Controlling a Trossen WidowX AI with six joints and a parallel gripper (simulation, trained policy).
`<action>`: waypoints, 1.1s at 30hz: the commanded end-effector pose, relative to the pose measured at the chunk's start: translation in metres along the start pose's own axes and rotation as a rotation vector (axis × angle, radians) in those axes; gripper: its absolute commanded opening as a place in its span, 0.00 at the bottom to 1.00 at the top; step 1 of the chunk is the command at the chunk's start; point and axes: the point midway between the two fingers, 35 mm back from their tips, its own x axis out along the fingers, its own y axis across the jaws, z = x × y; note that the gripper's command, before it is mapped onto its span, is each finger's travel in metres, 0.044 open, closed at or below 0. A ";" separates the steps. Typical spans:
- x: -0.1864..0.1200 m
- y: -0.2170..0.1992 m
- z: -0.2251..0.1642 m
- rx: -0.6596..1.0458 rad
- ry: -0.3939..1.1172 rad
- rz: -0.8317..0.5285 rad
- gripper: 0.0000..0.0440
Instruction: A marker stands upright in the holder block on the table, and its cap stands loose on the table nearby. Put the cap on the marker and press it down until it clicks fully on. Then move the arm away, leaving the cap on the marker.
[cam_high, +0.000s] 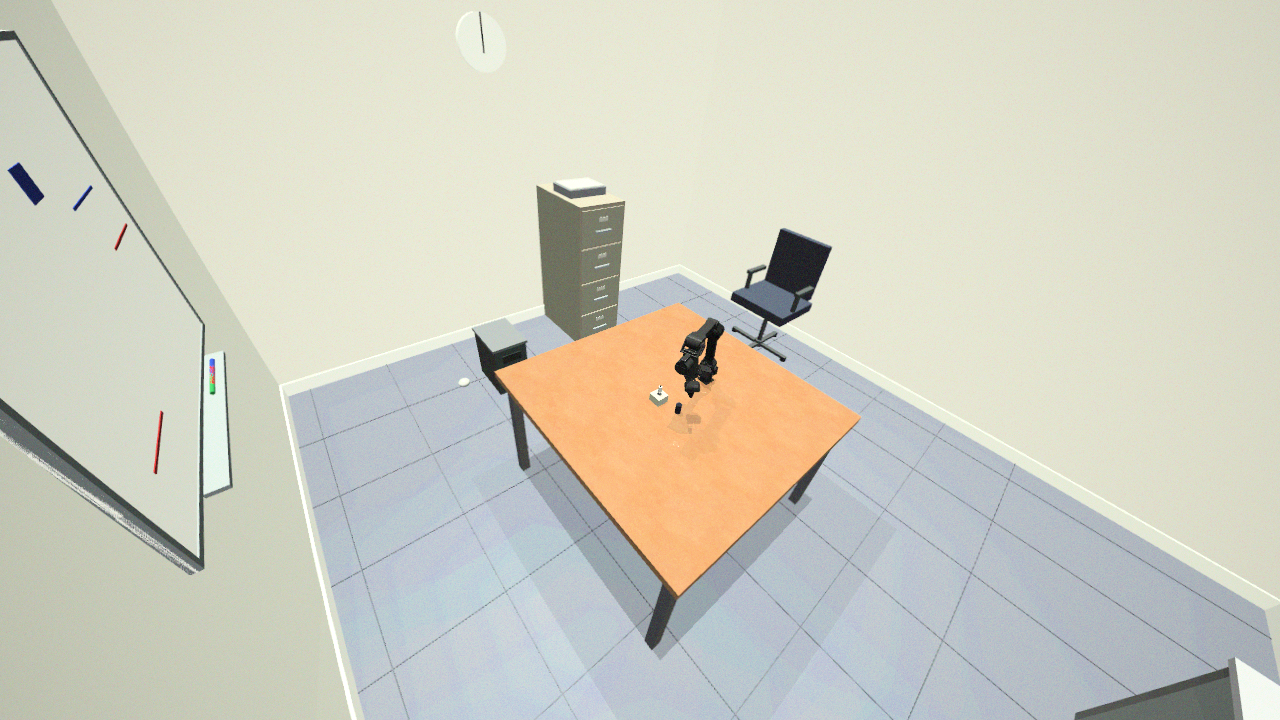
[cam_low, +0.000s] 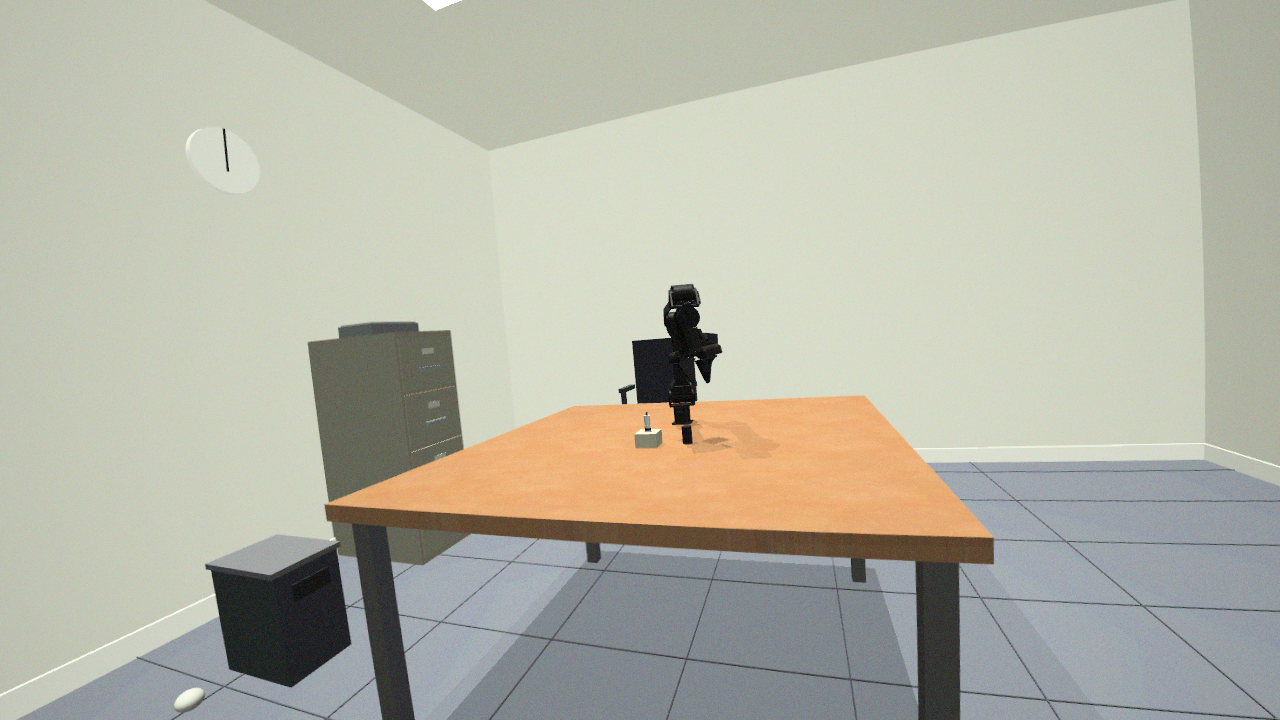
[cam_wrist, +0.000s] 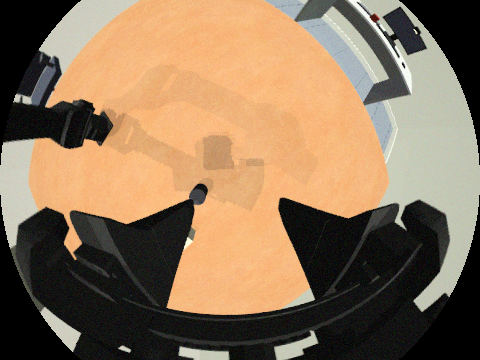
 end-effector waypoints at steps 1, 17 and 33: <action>0.005 0.004 -0.009 0.006 0.008 0.028 0.74; 0.026 0.021 -0.035 0.032 0.030 0.136 0.74; 0.055 0.038 -0.045 0.031 0.005 0.242 0.73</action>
